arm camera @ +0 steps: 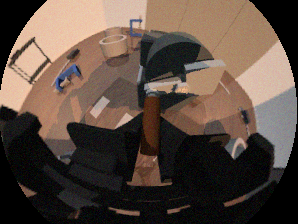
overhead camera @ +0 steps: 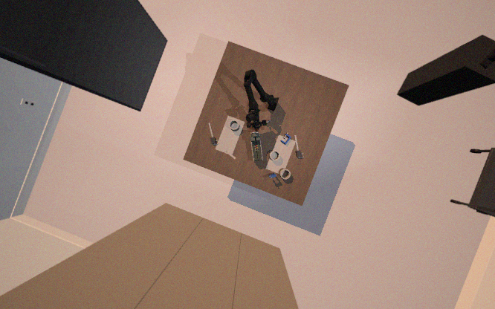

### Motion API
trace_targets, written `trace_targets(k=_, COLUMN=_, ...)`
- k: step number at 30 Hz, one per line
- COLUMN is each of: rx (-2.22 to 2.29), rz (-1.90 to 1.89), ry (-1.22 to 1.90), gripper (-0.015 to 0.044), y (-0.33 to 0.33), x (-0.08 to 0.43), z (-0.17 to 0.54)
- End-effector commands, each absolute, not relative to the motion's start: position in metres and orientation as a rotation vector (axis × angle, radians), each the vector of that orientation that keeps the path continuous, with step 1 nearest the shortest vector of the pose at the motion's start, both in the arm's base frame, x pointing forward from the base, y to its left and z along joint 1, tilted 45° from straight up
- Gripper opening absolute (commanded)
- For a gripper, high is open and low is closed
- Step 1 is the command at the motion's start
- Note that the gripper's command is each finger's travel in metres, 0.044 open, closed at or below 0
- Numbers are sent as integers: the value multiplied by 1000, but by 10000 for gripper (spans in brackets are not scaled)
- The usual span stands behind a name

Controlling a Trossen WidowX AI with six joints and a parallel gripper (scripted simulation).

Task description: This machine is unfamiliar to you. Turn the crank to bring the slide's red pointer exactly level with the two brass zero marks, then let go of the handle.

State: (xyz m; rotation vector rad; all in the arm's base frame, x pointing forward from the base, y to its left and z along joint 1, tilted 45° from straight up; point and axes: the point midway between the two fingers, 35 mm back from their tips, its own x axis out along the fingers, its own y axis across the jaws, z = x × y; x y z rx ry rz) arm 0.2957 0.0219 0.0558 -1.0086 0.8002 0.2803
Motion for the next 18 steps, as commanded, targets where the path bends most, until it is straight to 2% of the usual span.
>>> trace_targets(k=1, rx=-1009, rz=293, ry=797, gripper=0, y=30, x=292, z=58)
trace_targets(k=18, rx=-1008, rz=293, ry=797, gripper=0, y=45, x=290, z=79)
